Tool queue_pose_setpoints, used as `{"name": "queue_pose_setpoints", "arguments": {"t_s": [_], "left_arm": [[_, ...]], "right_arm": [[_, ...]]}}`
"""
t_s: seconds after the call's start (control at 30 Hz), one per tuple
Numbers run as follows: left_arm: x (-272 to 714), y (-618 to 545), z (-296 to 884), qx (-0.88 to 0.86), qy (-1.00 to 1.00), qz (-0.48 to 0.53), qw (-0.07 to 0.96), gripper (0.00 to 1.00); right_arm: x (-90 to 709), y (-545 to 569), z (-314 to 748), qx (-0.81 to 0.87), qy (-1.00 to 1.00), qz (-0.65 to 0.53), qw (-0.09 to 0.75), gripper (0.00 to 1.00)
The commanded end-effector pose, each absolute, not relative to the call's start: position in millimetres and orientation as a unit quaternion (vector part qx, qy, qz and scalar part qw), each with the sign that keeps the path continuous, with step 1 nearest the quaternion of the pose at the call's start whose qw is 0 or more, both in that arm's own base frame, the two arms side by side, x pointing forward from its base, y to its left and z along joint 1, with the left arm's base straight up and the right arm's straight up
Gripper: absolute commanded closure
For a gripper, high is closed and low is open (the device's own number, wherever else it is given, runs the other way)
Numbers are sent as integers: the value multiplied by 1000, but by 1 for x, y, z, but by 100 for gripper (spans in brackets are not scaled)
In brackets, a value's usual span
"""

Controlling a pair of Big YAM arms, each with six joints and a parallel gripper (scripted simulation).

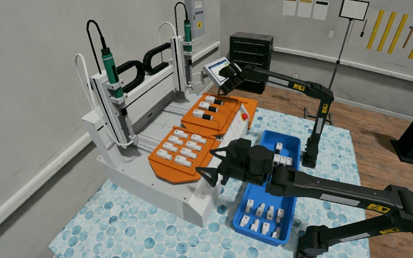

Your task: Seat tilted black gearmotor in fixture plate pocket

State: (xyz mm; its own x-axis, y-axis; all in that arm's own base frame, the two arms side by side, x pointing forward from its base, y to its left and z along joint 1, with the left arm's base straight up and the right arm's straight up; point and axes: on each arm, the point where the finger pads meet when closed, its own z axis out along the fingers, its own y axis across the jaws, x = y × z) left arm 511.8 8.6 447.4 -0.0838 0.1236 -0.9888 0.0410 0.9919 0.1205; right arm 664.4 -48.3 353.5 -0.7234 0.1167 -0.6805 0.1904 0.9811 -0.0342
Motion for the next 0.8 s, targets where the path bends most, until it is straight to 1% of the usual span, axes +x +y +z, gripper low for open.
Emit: {"name": "queue_pose_setpoints", "arguments": {"t_s": [0.0, 0.2, 0.33, 0.53, 0.77], "left_arm": [[525, 0, 496, 34, 707, 9, 707, 0], [528, -3, 513, 11, 696, -2, 718, 0], [529, -3, 508, 7, 702, -3, 712, 0], [529, -5, 525, -2, 687, -8, 727, 0], [529, -3, 519, 3, 692, 1, 722, 0]], "right_arm": [[685, -6, 397, 64, 918, -30, 389, 29], [692, 38, 400, 40, 924, -12, 380, 29], [694, 38, 401, 40, 925, -12, 379, 29], [695, 77, 402, 16, 927, 3, 375, 29], [695, 86, 402, 3, 927, 2, 374, 29]]}}
